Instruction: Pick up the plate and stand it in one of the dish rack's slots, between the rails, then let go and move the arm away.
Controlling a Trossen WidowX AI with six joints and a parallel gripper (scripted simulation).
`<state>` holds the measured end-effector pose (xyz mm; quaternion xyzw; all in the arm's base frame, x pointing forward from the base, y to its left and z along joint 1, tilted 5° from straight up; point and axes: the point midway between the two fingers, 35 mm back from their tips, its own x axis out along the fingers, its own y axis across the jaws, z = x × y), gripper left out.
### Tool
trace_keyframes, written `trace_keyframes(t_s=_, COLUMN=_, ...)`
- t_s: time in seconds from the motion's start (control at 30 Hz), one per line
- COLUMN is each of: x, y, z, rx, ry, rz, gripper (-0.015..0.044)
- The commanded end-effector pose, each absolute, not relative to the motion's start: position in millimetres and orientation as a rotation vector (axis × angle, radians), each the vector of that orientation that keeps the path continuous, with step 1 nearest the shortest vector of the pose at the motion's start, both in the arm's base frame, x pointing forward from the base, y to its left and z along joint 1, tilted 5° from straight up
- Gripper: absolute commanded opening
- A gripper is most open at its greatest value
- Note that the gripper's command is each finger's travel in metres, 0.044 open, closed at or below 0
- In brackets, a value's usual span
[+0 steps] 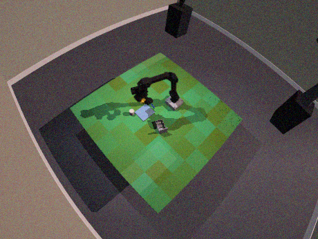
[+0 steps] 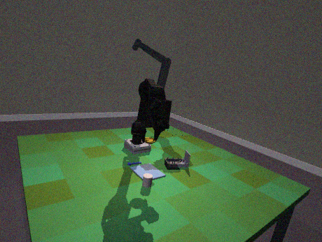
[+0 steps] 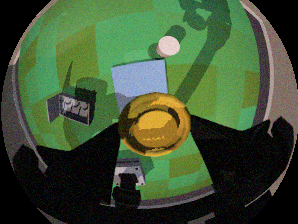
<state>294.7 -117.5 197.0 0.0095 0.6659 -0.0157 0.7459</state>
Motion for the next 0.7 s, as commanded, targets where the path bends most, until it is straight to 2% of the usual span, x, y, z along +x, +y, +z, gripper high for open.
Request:
trace_keyframes(t_s=0.0, x=288, y=-79, z=200, rx=0.084, ry=1.459, rz=-0.084, gripper=0.0000)
trace_keyframes(t_s=0.3, x=244, y=18, z=193, rx=0.329, ry=1.442, rz=-0.289, gripper=0.0000)
trace_keyframes(t_s=0.67, x=243, y=25, z=189, rx=0.351, ry=1.438, rz=-0.286, gripper=0.0000)
